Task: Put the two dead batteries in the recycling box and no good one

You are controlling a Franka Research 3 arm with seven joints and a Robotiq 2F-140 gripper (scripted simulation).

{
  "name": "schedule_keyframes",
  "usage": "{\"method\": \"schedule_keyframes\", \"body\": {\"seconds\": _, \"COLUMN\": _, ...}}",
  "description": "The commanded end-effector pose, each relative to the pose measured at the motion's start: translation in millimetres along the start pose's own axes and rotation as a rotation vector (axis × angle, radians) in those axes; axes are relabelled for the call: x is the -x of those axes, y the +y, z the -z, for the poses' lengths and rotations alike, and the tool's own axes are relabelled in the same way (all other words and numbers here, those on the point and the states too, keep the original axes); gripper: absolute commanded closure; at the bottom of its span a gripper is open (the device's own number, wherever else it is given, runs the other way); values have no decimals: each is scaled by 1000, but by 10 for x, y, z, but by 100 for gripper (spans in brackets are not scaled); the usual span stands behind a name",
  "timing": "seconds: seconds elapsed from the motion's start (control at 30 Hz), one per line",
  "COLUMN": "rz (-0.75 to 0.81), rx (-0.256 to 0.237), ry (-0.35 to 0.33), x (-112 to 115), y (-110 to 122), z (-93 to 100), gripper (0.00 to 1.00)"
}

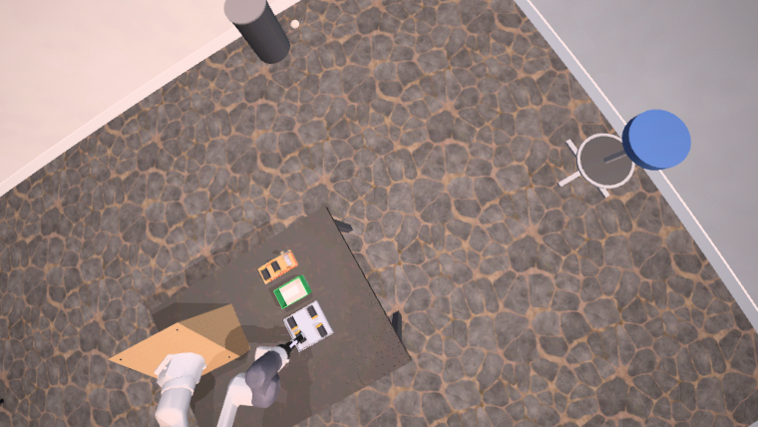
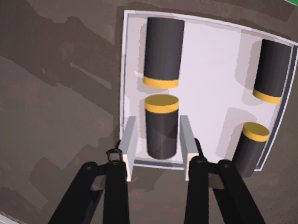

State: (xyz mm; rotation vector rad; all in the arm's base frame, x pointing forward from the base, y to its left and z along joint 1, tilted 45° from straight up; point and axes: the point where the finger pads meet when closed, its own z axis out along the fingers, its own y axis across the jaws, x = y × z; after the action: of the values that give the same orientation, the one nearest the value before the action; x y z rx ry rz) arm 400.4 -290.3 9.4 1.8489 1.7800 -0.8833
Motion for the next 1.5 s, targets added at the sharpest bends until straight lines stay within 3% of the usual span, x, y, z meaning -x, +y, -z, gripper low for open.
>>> {"method": "schedule_keyframes", "body": {"seconds": 0.0, "rz": -13, "rx": 11, "ry": 3, "x": -4, "y": 38, "z": -13, "gripper": 71}}
{"method": "schedule_keyframes", "body": {"seconds": 0.63, "rz": -13, "rx": 11, "ry": 3, "x": -4, "y": 39, "z": -113, "gripper": 71}}
{"method": "schedule_keyframes", "body": {"seconds": 0.67, "rz": -13, "rx": 11, "ry": 3, "x": -4, "y": 39, "z": -113, "gripper": 84}}
{"method": "schedule_keyframes", "body": {"seconds": 1.47, "rz": -13, "rx": 11, "ry": 3, "x": -4, "y": 39, "z": -113, "gripper": 84}}
